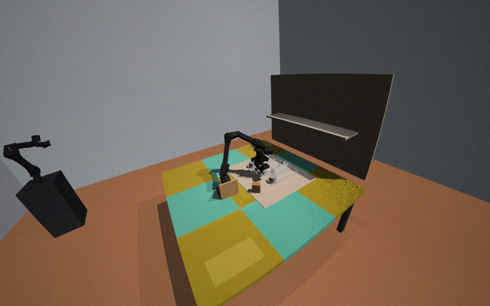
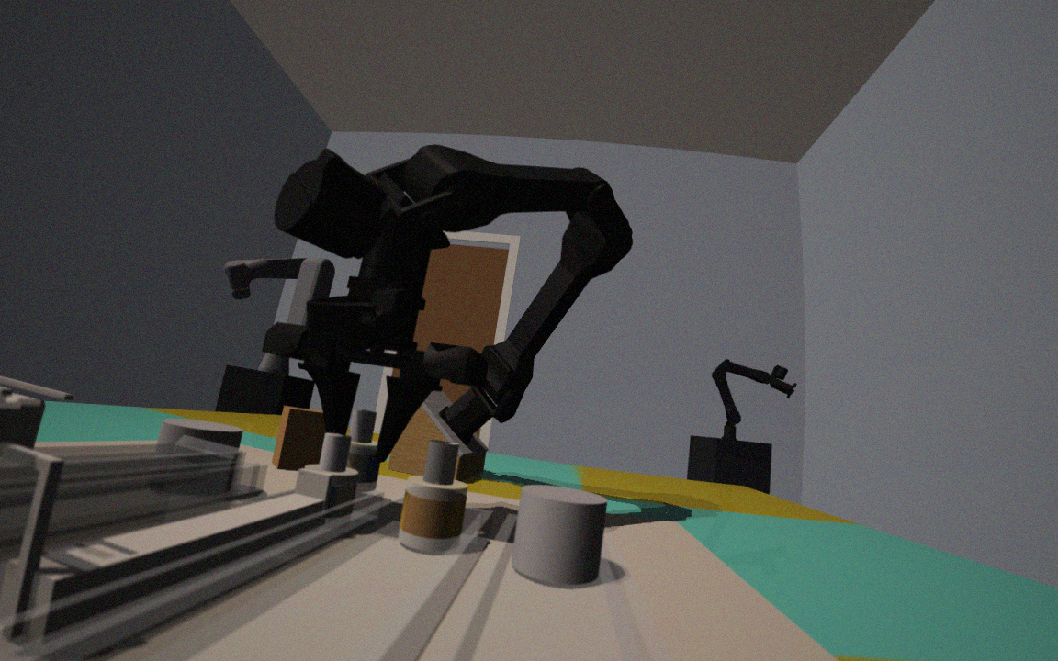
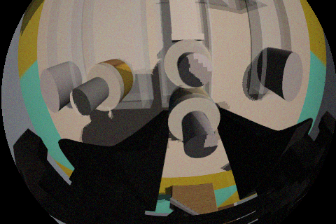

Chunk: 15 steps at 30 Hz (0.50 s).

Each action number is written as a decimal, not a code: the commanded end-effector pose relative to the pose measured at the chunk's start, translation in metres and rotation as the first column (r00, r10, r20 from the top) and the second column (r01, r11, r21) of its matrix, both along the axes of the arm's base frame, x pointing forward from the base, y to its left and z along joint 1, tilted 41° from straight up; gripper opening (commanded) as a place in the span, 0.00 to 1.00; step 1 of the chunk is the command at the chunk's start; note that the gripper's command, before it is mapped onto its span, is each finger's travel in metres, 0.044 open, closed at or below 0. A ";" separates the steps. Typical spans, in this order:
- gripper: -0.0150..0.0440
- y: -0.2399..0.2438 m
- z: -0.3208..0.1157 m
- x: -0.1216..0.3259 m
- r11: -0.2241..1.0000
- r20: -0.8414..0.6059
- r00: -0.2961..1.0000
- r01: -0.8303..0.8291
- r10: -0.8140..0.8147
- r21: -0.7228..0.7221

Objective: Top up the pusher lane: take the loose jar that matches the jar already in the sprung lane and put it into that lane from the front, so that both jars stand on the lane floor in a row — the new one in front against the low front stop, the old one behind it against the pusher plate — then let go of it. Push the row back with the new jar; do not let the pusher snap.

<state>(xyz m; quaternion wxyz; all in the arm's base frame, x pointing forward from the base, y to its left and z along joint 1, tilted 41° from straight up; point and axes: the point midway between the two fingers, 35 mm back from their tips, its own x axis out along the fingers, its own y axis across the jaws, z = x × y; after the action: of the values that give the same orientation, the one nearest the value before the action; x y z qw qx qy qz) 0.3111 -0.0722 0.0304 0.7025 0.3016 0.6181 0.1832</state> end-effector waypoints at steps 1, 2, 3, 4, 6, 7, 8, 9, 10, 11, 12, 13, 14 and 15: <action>0.25 -0.003 0.003 0.008 1.000 0.022 1.000 0.007 -0.007 -0.003; 0.25 -0.003 0.003 0.008 1.000 0.022 1.000 0.007 -0.007 -0.003; 0.25 -0.003 0.003 0.009 1.000 0.022 1.000 0.007 -0.007 -0.003; 0.25 -0.003 0.003 0.009 1.000 0.022 1.000 0.007 -0.007 -0.003; 0.25 -0.003 0.004 0.010 1.000 0.022 1.000 0.007 -0.007 -0.003; 0.25 -0.004 0.004 0.010 1.000 0.022 1.000 0.007 -0.007 -0.003; 0.25 -0.004 0.004 0.010 1.000 0.022 1.000 0.007 -0.007 -0.003; 0.25 -0.004 0.004 0.011 1.000 0.022 1.000 0.007 -0.007 -0.003; 0.25 -0.004 0.004 0.011 1.000 0.022 1.000 0.007 -0.007 -0.003; 0.25 -0.004 0.004 0.012 1.000 0.022 1.000 0.007 -0.007 -0.003; 0.25 -0.004 0.004 0.012 1.000 0.022 1.000 0.007 -0.007 -0.003; 0.25 -0.004 0.004 0.012 1.000 0.022 1.000 0.007 -0.007 -0.003; 0.25 -0.004 0.004 0.013 1.000 0.022 1.000 0.007 -0.007 -0.003; 0.25 -0.004 0.004 0.013 1.000 0.022 1.000 0.007 -0.007 -0.003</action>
<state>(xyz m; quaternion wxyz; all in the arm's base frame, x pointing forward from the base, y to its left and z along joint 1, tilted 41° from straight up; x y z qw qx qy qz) 0.3161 -0.0736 0.0312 0.7018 0.3022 0.6186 0.1830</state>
